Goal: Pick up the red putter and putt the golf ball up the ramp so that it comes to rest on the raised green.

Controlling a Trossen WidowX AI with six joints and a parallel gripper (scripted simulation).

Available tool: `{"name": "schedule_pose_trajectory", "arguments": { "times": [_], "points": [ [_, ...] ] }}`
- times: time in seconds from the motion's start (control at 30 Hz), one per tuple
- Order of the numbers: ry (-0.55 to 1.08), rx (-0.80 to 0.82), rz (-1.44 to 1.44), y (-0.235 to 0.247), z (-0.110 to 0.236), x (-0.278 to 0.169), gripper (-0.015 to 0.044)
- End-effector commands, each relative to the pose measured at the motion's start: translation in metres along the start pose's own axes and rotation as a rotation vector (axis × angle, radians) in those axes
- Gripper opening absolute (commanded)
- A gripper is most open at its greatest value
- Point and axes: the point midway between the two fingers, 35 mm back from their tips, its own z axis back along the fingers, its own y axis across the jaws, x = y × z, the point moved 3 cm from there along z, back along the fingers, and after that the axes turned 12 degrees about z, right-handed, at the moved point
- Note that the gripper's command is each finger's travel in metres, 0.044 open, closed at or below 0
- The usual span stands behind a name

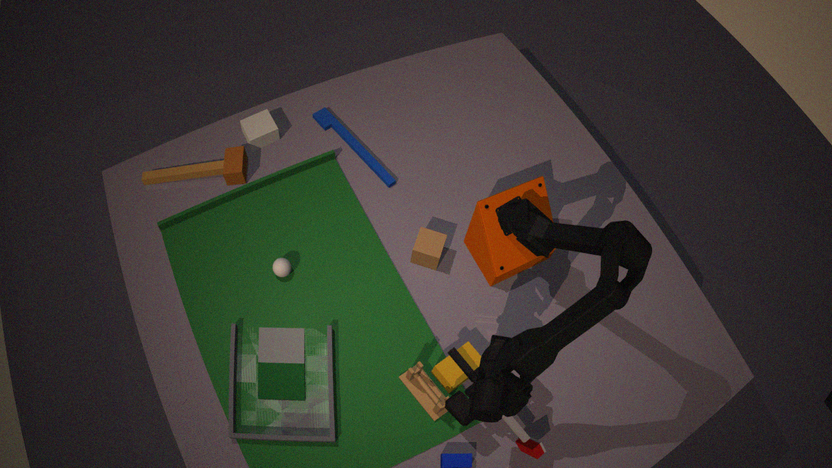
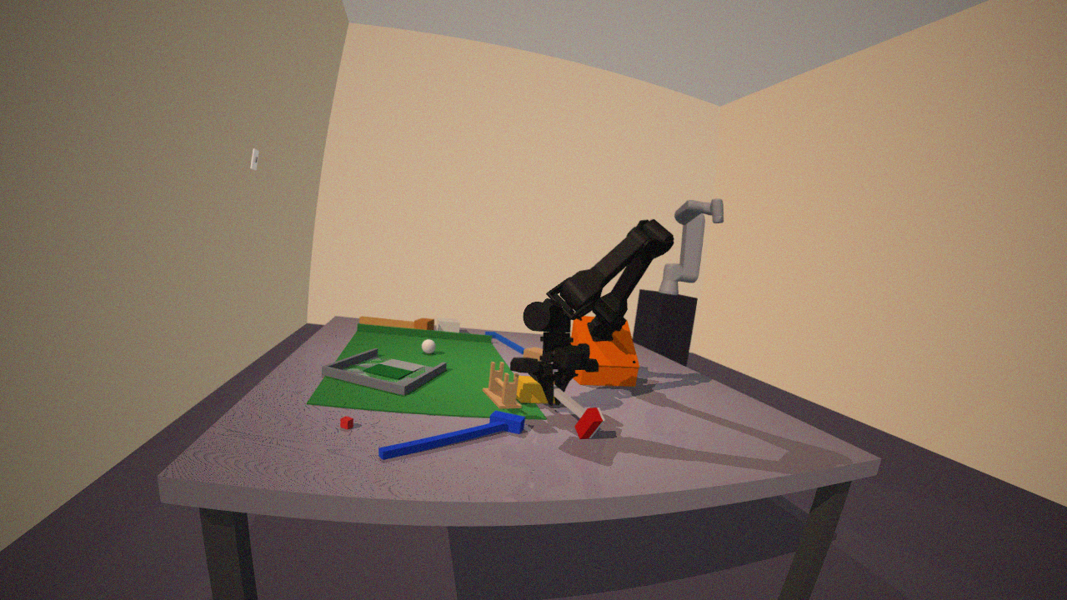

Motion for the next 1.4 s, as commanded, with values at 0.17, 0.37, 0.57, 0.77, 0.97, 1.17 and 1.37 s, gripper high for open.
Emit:
{"name": "schedule_pose_trajectory", "arguments": {
  "times": [0.17, 0.37, 0.57, 0.77, 0.97, 1.17, 1.37],
  "points": [
    [0.005, 0.002, 0.003, -0.004, 0.019, 0.002, 0.0],
    [0.009, 0.005, 0.004, -0.007, 0.054, 0.008, 0.0],
    [0.006, 0.003, 0.002, -0.005, 0.089, 0.016, 0.0],
    [0.018, 0.005, -0.018, -0.006, 0.09, 0.012, 0.0],
    [0.079, -0.019, -0.15, -0.02, 0.094, -0.02, 0.0],
    [0.136, -0.054, -0.334, -0.034, 0.101, -0.06, 0.0],
    [0.174, -0.09, -0.504, -0.043, 0.109, -0.095, 0.0]
  ]
}}
